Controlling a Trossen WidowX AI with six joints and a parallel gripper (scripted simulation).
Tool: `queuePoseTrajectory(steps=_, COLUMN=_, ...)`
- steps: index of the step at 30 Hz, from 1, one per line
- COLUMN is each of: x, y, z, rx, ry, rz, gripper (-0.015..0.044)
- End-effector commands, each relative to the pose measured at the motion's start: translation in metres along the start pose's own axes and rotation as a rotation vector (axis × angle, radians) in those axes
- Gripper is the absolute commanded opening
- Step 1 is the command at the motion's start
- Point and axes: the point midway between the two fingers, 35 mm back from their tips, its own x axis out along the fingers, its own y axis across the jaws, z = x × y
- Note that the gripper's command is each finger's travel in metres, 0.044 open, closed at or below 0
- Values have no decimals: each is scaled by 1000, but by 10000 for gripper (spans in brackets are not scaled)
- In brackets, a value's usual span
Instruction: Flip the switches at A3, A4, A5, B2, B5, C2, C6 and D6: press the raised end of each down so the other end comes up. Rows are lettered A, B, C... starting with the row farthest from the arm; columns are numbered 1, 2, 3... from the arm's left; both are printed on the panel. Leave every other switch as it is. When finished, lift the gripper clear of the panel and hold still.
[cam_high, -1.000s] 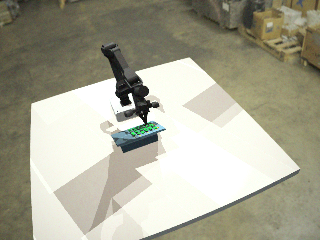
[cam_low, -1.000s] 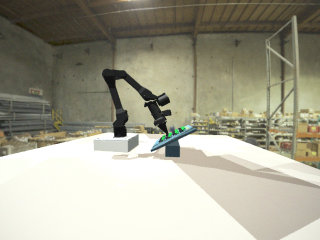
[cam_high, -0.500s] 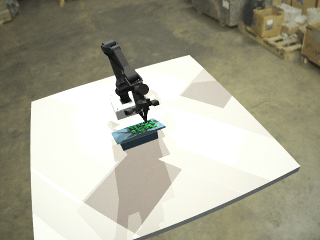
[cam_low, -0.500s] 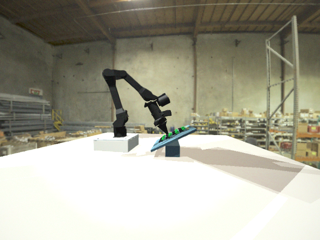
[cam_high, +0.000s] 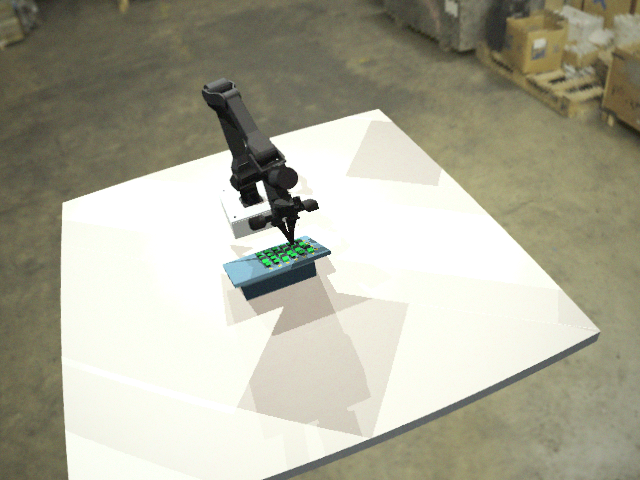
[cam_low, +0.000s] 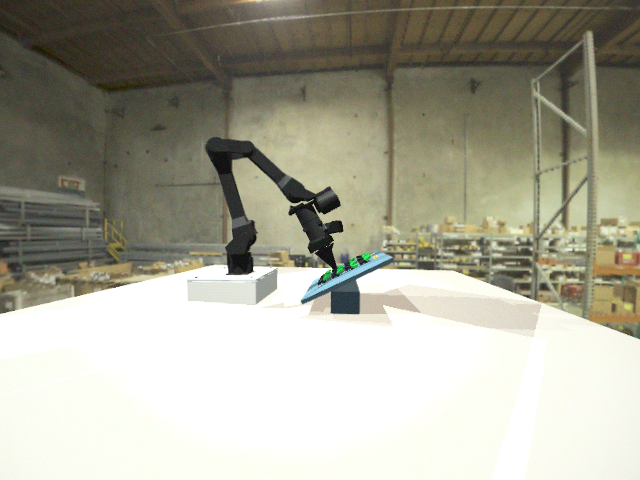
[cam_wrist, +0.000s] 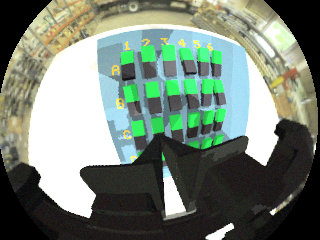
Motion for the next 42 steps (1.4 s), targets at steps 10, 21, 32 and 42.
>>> queuePoseTrajectory(steps=10, x=-6, y=0, z=1, rx=0, ry=4, rz=0, gripper=0)
queuePoseTrajectory(steps=21, x=-63, y=-1, z=1, rx=-5, ry=38, rz=-1, gripper=0)
queuePoseTrajectory(steps=32, x=-62, y=-87, z=19, rx=-7, ry=38, rz=-7, gripper=0)
queuePoseTrajectory(steps=42, x=-28, y=-92, z=19, rx=-9, ry=61, rz=-8, gripper=0)
